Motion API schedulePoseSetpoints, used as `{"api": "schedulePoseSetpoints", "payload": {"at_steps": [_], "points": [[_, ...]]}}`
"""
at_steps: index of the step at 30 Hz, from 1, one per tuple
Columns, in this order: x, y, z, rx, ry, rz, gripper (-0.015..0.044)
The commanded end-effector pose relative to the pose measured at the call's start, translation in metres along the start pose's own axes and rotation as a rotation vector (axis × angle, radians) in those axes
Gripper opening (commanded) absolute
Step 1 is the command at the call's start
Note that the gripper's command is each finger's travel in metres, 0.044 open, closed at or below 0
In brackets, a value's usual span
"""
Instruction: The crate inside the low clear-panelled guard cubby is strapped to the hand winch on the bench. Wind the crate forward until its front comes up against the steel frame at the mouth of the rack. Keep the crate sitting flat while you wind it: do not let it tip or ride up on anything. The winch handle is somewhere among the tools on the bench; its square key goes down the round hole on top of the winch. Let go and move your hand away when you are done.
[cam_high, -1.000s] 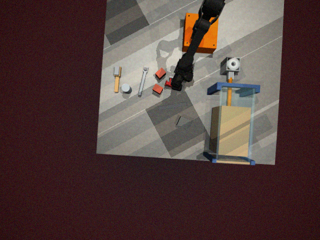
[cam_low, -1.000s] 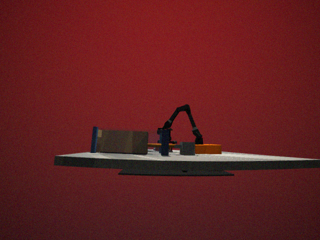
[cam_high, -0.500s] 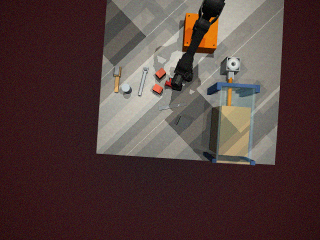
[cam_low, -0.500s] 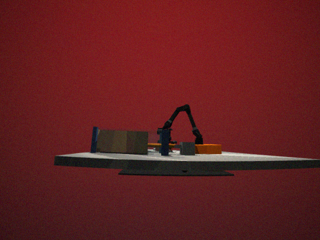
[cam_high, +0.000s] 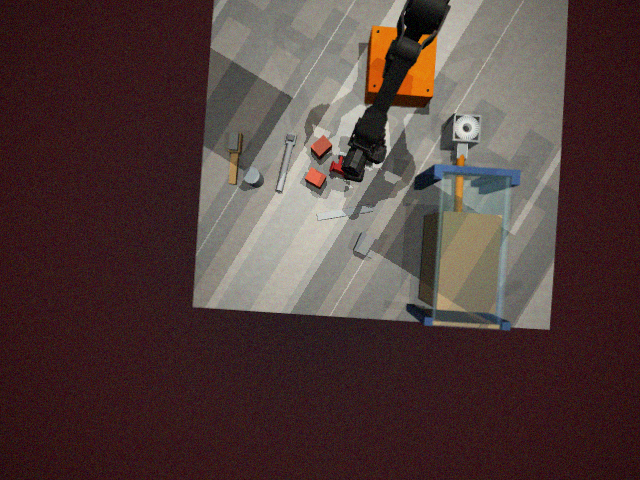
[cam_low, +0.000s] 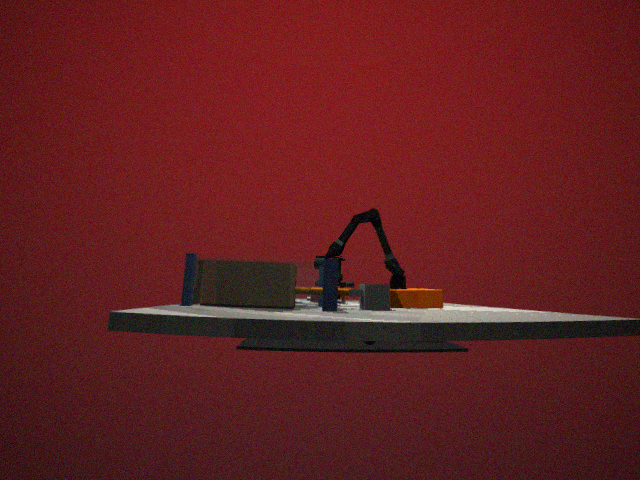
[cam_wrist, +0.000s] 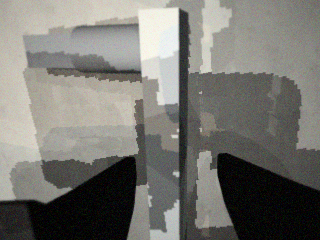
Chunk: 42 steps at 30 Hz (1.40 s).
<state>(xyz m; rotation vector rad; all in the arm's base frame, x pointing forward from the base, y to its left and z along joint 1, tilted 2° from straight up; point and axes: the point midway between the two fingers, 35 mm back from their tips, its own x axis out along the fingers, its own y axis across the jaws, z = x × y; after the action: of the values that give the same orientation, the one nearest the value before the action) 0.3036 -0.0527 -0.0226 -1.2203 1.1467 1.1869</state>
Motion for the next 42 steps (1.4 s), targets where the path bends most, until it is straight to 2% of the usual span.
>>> {"api": "schedulePoseSetpoints", "payload": {"at_steps": [1, 18, 20, 24, 27, 31, 36, 42], "points": [[0.000, 0.000, 0.000, 0.000, 0.000, 0.000, 0.0147], [0.000, 0.000, 0.000, 0.000, 0.000, 0.000, 0.0033], [0.000, 0.000, 0.000, 0.000, 0.000, 0.000, 0.0000], [-0.003, -0.001, 0.000, 0.000, 0.000, 0.000, 0.0000], [-0.025, -0.007, -0.001, 0.000, 0.001, 0.001, 0.0000], [-0.090, -0.012, -0.002, 0.000, 0.002, 0.004, 0.0000], [-0.149, -0.004, 0.000, 0.000, 0.002, 0.008, 0.0000], [-0.157, -0.002, 0.000, 0.000, 0.002, 0.009, 0.0000]]}}
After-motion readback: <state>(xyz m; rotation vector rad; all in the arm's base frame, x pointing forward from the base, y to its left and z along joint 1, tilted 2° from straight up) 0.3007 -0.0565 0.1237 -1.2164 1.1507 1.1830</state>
